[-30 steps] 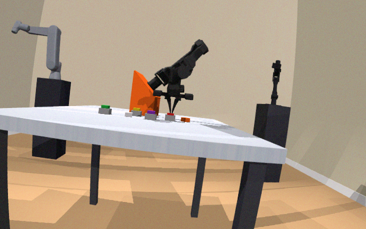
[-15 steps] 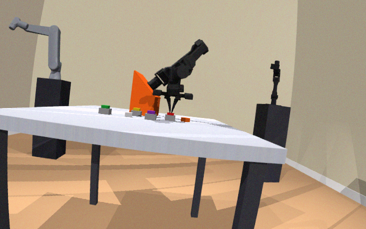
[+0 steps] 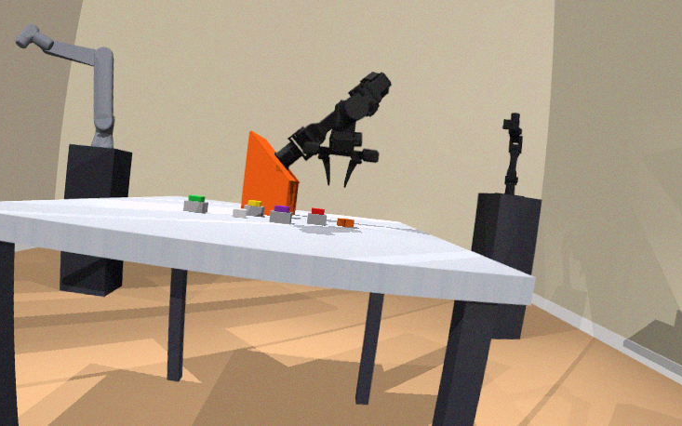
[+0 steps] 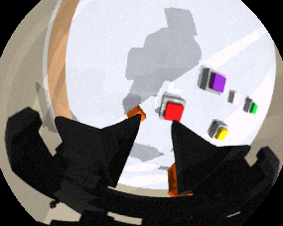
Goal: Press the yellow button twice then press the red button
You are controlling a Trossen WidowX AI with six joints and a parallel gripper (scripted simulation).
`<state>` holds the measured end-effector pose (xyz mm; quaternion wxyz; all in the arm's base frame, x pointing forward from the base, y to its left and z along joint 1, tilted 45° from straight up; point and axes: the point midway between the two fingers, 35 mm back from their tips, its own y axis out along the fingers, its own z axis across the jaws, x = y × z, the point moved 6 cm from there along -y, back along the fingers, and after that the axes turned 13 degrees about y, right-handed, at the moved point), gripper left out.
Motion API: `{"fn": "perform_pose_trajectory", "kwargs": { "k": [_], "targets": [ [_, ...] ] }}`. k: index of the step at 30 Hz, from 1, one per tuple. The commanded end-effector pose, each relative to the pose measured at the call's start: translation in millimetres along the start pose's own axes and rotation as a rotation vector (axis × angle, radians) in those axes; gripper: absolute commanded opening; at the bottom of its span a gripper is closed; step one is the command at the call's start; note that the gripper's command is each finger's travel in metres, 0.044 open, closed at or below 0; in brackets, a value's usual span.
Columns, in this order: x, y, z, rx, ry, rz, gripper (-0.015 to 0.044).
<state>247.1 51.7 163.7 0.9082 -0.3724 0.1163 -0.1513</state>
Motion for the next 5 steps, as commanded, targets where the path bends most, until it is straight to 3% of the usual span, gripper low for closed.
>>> {"fn": "perform_pose_trajectory", "kwargs": {
  "k": [1,4,5],
  "targets": [
    [-6.7,-26.0,25.4,0.007,-0.016,-0.008,0.0283],
    [-6.7,-26.0,25.4,0.007,-0.016,-0.008,0.0361],
    [-6.7,-26.0,25.4,0.007,-0.016,-0.008,0.0361]
  ]
}}
